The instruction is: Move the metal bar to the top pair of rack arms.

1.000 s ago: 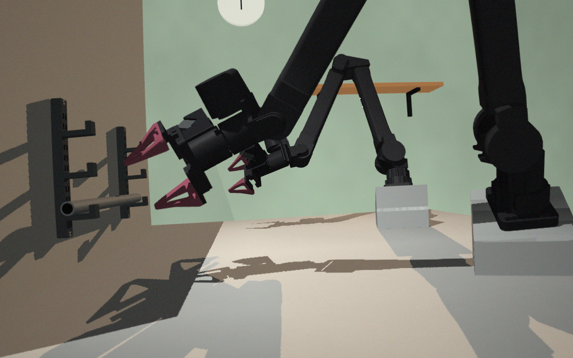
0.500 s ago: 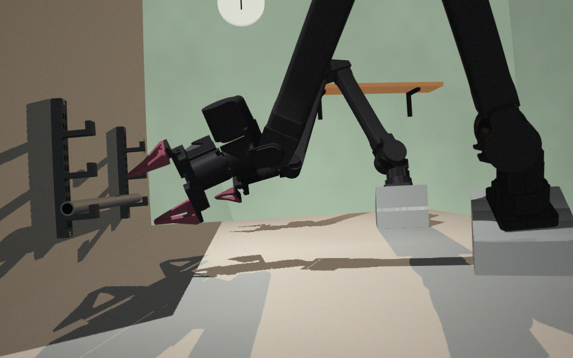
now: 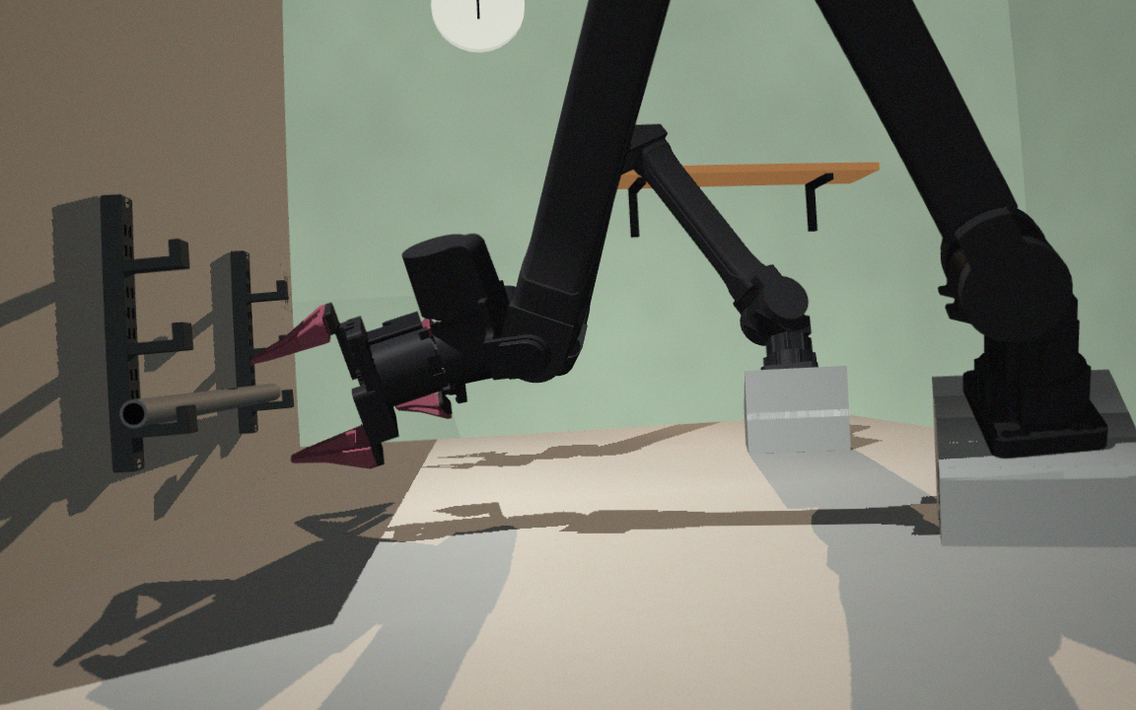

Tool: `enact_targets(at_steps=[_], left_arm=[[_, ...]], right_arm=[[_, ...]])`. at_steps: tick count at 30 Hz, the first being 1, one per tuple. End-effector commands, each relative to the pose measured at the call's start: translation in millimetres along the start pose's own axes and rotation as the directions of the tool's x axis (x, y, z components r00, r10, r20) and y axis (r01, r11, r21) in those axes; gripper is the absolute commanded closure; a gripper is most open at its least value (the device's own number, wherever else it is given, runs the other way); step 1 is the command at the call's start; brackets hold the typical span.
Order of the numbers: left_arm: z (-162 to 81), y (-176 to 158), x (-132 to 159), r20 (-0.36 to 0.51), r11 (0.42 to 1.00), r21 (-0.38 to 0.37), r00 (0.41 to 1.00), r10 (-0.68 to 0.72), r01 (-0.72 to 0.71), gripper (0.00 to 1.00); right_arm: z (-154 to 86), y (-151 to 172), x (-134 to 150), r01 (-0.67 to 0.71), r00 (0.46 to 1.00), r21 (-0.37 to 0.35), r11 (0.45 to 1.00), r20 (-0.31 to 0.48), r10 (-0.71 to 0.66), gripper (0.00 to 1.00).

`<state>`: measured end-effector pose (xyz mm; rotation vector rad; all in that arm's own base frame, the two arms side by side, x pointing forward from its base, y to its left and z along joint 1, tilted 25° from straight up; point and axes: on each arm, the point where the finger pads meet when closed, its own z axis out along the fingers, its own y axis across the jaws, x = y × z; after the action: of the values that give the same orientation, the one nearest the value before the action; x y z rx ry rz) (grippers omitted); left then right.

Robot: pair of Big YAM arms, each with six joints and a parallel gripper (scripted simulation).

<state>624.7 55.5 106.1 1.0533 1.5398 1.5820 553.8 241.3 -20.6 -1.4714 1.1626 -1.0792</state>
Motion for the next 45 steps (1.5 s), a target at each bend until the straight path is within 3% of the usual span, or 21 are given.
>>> enact_targets(at_steps=[1, 14, 28, 45], left_arm=[[6.8, 23.6, -27.7, 0.031, 0.996, -0.086, 0.999, 0.027, -0.024, 0.00], [19.7, 7.8, -53.4, 0.047, 0.976, -0.167, 0.988, 0.149, -0.139, 0.00], [36.1, -12.3, -86.0, 0.053, 0.926, -0.265, 0.954, 0.294, -0.270, 0.00], [36.1, -12.3, -86.0, 0.053, 0.926, -0.265, 0.954, 0.294, -0.270, 0.00]], right_arm=[[13.0, -5.7, -27.7, 0.053, 0.998, 0.053, 0.997, 0.037, -0.055, 0.00], [38.6, 21.6, -79.1, 0.194, 0.973, 0.092, 0.977, 0.109, -0.203, 0.00], [71.1, 56.2, -144.5, 0.349, 0.909, 0.150, 0.925, 0.185, -0.373, 0.00], [71.1, 56.2, -144.5, 0.349, 0.909, 0.150, 0.925, 0.185, -0.373, 0.00]])
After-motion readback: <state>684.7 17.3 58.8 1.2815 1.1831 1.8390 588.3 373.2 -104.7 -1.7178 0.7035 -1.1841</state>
